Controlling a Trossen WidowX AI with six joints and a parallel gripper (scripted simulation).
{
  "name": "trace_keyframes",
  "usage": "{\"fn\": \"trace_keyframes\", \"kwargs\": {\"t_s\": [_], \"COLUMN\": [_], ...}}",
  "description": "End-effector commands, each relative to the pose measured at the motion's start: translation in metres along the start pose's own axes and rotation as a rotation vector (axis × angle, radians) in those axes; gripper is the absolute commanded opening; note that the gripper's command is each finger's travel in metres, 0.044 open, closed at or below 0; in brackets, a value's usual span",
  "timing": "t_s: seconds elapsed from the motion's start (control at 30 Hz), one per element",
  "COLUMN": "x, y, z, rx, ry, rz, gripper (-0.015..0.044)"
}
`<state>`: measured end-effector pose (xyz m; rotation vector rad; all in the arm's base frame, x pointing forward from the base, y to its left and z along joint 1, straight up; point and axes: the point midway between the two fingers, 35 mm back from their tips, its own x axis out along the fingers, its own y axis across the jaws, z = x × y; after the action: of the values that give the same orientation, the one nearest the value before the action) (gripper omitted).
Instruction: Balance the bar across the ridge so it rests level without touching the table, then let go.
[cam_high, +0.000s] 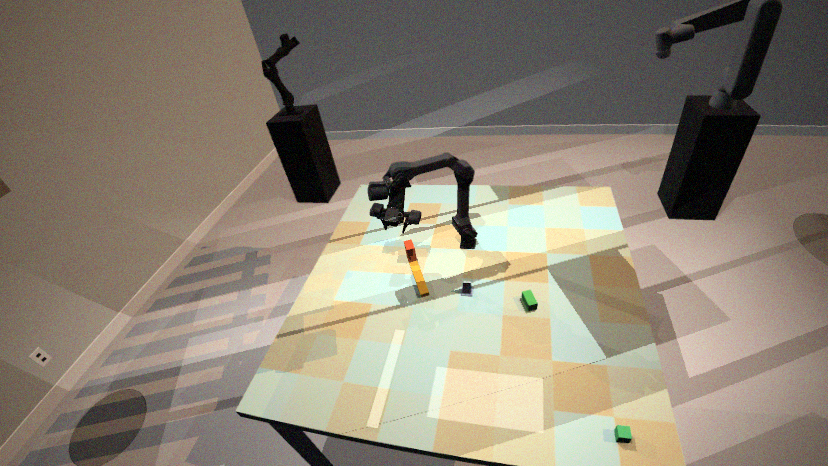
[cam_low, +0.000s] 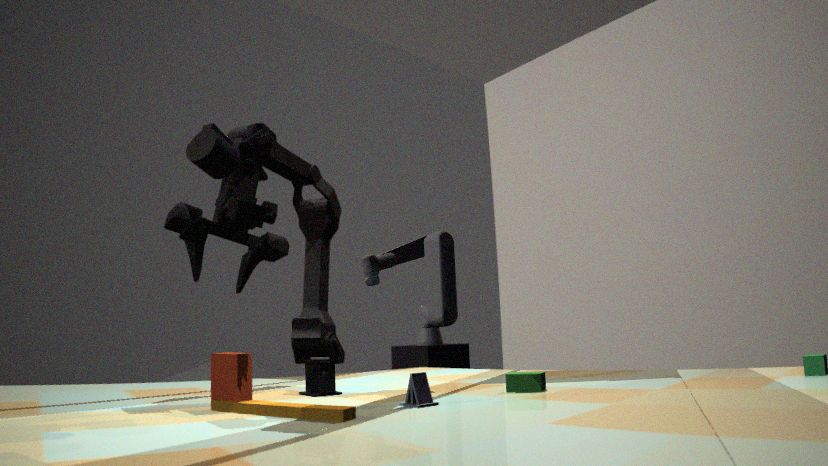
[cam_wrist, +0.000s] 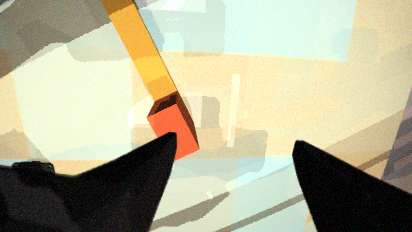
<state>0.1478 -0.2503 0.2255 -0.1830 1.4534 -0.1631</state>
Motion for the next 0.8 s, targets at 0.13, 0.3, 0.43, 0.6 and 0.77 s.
{"fn": "trace_keyframes", "kwargs": {"t_s": [0.13, 0.3, 0.43, 0.6, 0.77], "x": [0.015, 0.022, 0.026, 0.03, 0.056], "y": [0.033, 0.053, 0.067, 0.068, 0.07], "z": [0.018, 0.027, 0.032, 0.033, 0.033], "rx": [-0.219, -0.356, -0.444, -0.448, -0.448], "ry": [0.022, 0.036, 0.045, 0.045, 0.045], "rz": [0.114, 0.181, 0.224, 0.226, 0.226], "gripper": [0.0315, 0.0315, 0.0315, 0.0315, 0.0315]}}
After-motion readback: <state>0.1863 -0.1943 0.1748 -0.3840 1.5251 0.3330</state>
